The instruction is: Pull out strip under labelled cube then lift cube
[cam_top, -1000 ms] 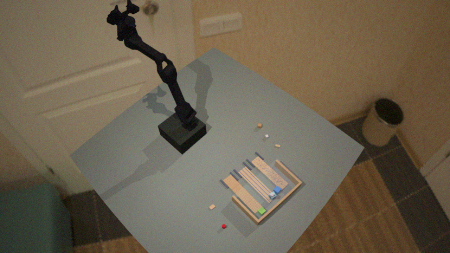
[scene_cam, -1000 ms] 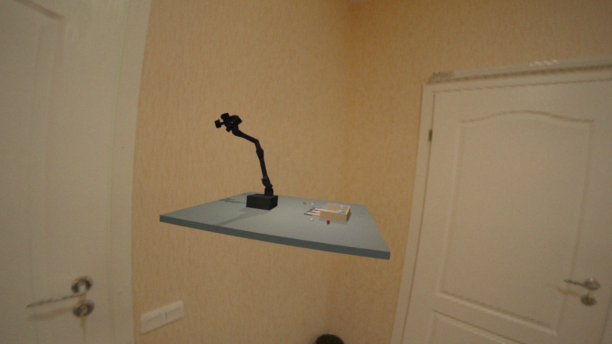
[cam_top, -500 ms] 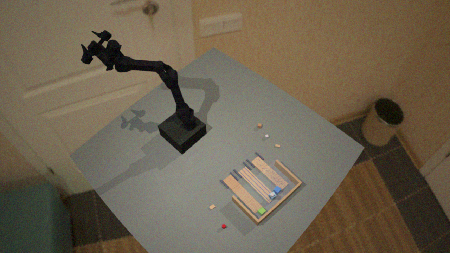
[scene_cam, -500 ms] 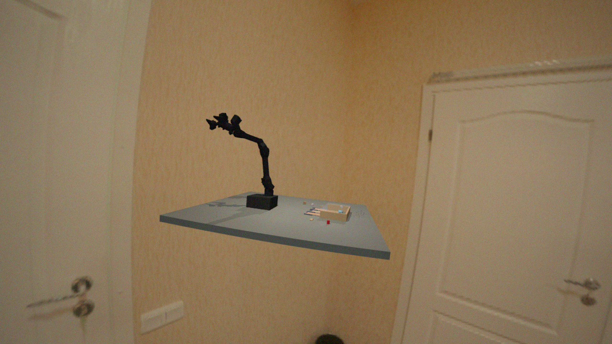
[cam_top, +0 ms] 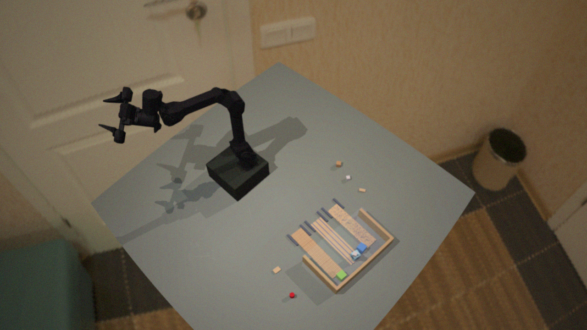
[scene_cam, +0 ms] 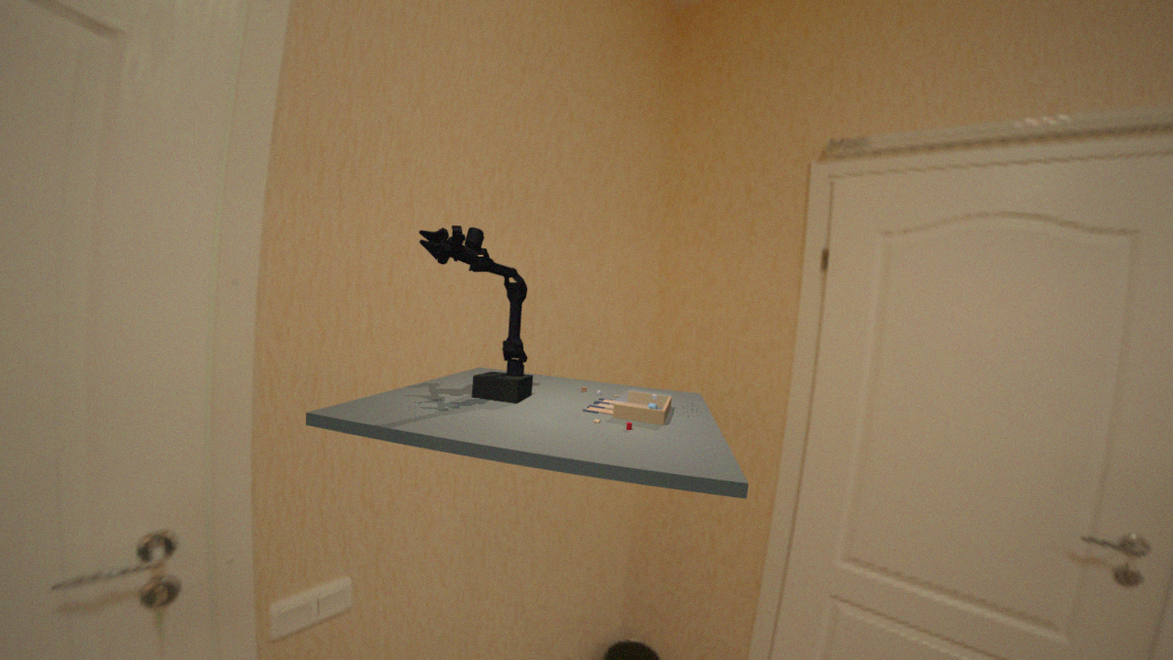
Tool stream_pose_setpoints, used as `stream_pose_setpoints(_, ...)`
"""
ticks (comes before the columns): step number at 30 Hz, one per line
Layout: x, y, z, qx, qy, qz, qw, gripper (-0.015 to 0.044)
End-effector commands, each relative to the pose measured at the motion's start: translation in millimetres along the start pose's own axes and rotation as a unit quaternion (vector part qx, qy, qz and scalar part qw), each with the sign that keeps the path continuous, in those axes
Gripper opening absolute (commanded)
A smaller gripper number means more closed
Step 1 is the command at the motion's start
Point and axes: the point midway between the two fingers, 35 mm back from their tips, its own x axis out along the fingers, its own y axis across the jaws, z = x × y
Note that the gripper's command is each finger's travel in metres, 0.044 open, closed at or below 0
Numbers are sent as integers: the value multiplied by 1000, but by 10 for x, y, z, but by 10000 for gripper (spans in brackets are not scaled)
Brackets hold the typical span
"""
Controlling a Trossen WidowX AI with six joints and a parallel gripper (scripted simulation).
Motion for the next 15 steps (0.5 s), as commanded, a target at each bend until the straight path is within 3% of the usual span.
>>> stream_pose_setpoints(1, -373, 604, 202, 24, -29, 91, 995, 400)
stream_pose_setpoints(9, -1228, 1548, 469, 83, -63, 259, 960, 400)
stream_pose_setpoints(15, -2091, 2120, 617, 107, -84, 389, 911, 400)
